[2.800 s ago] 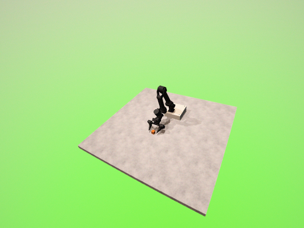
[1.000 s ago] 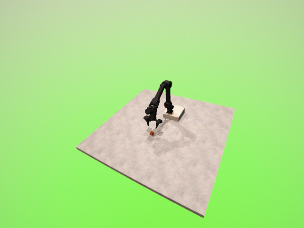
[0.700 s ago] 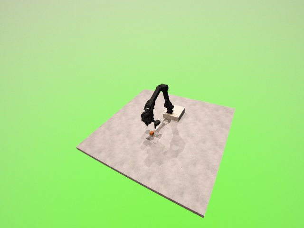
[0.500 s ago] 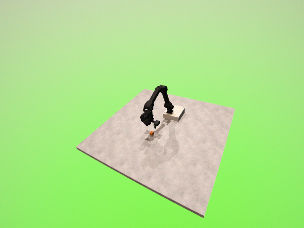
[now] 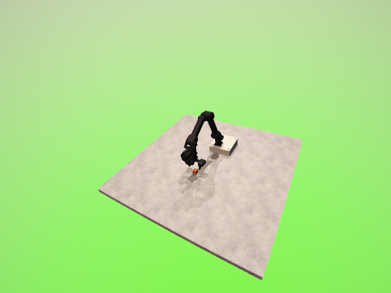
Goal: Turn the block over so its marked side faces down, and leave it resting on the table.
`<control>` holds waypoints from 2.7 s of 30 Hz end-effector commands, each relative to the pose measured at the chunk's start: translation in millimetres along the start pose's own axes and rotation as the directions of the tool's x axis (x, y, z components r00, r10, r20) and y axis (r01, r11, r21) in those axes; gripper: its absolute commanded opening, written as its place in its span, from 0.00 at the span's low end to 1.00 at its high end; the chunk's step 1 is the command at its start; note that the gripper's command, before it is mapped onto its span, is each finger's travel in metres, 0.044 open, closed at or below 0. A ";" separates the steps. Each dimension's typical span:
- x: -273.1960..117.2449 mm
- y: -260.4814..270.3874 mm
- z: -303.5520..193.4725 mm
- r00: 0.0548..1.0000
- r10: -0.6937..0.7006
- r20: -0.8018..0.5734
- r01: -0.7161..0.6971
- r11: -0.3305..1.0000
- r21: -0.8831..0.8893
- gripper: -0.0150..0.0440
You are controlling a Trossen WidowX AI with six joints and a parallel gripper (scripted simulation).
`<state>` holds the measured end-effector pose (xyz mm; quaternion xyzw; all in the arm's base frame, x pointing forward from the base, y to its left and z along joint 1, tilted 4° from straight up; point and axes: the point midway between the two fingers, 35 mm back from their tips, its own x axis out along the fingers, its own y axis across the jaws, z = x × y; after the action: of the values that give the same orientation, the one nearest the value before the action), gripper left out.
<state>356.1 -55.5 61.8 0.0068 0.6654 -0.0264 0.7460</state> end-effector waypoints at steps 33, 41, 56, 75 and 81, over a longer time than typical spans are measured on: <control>40.3 -0.2 -4.0 1.000 -0.004 -0.013 0.004 1.000 0.001 0.60; 40.3 -0.2 -4.0 1.000 -0.004 -0.013 0.004 1.000 0.001 0.41; 15.1 -0.2 -3.3 1.000 -0.004 -0.013 0.004 1.000 0.001 0.25; 19.7 -0.7 -1.2 0.980 -0.001 0.197 0.000 1.000 0.005 0.25; 21.5 -0.7 -2.1 0.958 -0.001 0.288 0.000 1.000 0.005 0.25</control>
<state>358.9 -57.4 42.7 0.0050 0.5649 -0.0321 0.8245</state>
